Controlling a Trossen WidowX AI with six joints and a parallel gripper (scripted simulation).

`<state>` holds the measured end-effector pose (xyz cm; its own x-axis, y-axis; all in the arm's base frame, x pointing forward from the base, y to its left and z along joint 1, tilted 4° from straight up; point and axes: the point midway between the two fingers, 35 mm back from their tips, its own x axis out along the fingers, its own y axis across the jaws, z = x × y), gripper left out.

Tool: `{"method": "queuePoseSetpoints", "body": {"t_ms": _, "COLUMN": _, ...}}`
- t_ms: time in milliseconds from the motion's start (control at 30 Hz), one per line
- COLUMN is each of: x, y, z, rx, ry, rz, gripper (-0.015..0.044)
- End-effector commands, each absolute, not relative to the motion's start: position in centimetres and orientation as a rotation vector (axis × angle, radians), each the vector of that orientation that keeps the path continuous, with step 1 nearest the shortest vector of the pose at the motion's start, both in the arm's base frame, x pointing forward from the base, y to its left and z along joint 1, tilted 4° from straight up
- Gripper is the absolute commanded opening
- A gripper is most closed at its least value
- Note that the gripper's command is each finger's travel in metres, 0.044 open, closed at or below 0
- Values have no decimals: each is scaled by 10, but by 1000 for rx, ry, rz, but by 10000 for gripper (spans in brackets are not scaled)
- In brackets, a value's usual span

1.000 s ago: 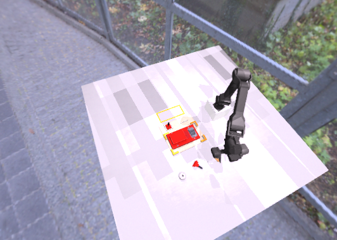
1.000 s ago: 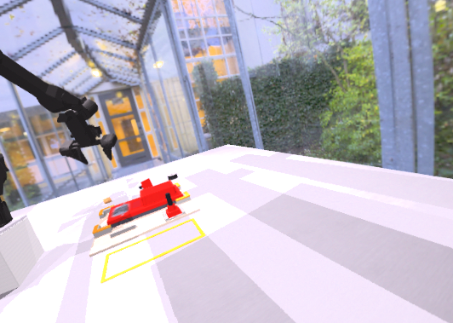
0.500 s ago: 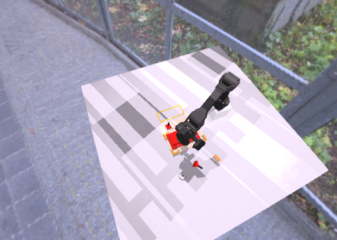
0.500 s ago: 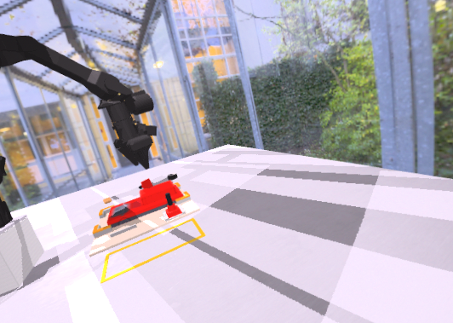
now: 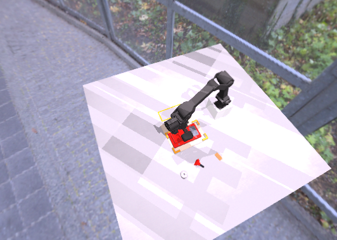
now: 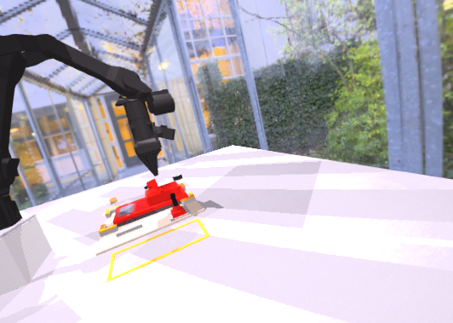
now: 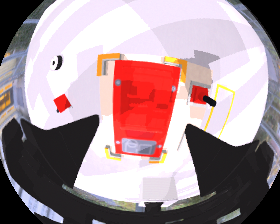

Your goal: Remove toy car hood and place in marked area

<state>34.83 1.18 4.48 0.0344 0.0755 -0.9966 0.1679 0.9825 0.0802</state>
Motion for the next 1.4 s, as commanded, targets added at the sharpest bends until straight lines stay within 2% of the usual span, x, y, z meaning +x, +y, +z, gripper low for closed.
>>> {"method": "queuePoseSetpoints", "body": {"t_ms": 0, "x": 350, "y": 11, "z": 42, "rx": 197, "ry": 1534, "rz": -79, "gripper": 440}}
{"method": "queuePoseSetpoints", "body": {"t_ms": 1367, "x": 353, "y": 13, "z": 5, "rx": 198, "ry": 1533, "rz": -78, "gripper": 440}}
